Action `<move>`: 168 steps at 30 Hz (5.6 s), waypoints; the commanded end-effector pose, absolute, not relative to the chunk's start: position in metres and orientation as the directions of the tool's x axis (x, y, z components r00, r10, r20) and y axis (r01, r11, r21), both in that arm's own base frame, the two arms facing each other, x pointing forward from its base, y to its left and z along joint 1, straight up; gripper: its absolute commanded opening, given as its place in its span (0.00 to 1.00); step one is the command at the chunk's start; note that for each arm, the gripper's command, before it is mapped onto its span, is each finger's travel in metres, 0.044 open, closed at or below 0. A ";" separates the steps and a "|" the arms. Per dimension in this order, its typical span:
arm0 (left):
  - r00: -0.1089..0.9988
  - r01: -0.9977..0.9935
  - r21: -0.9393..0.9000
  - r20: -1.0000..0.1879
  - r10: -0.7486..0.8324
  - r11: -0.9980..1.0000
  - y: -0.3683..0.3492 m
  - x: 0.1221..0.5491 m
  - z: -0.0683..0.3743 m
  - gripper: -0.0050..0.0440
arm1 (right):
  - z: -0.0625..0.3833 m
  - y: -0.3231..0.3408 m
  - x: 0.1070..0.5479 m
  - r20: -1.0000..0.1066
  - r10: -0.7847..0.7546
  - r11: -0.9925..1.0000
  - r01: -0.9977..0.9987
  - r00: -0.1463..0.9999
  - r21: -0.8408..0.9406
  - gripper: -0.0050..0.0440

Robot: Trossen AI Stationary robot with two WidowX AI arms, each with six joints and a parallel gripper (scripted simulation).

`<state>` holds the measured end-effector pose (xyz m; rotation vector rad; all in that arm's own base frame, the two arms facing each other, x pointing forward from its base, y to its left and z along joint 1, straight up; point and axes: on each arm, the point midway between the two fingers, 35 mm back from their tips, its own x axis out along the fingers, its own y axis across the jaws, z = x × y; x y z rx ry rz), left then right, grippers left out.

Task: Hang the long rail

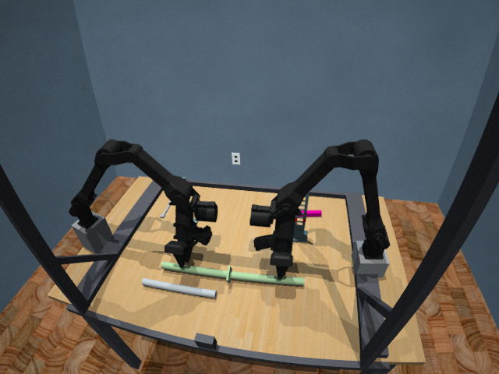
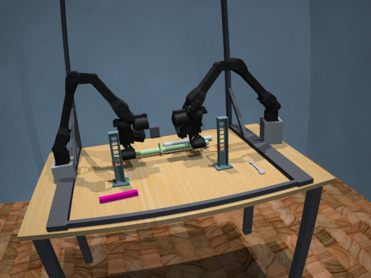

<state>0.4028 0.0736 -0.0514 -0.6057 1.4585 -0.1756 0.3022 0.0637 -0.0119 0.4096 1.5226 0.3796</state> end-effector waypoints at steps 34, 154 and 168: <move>0.163 -0.226 -0.482 -0.875 -0.455 0.846 0.066 0.414 -0.057 0.56 | -0.025 0.073 0.306 -0.874 0.484 0.875 0.007 0.029 0.485 0.40; 0.028 -0.267 0.024 -0.999 0.033 0.963 0.055 0.417 -0.009 0.00 | 0.023 0.092 0.305 -0.999 -0.022 0.999 0.037 0.024 -0.022 0.00; 0.028 -0.267 0.024 -0.999 0.033 0.963 0.055 0.417 -0.008 0.00 | 0.023 0.092 0.305 -0.999 -0.022 0.999 0.037 0.024 -0.022 0.00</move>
